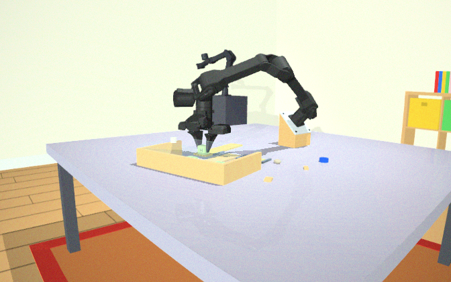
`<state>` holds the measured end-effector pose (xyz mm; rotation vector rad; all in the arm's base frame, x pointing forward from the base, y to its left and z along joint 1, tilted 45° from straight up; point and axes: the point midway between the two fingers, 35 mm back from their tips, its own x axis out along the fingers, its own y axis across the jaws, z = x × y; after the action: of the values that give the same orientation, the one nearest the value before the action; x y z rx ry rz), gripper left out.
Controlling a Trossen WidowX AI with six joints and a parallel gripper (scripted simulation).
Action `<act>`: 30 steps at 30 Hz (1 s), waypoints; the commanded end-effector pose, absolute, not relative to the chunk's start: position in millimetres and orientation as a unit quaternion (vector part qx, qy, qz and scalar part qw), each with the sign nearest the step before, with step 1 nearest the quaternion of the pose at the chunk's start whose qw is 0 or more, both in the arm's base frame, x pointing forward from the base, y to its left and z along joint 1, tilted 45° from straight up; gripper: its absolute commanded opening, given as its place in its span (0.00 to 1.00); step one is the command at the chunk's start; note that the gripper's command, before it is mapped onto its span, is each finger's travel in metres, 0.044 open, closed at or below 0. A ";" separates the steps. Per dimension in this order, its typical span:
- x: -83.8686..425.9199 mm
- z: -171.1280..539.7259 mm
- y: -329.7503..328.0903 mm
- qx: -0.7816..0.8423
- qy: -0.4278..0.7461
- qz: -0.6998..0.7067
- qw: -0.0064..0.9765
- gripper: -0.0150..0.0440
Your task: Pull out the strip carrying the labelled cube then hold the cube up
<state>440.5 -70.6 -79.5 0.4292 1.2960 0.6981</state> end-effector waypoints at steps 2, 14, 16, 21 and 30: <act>440.7 -79.4 -70.6 0.194 0.586 0.316 0.720 0.45; 415.7 -64.5 -79.0 0.195 0.587 0.316 0.719 0.25; 408.7 -60.6 -80.8 0.196 0.587 0.316 0.719 0.25; 390.5 -51.3 -84.3 0.197 0.587 0.316 0.718 0.25; 369.7 -44.3 -84.8 0.198 0.588 0.316 0.718 0.25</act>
<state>377.9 -86.5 -43.8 0.4413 1.2910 0.6978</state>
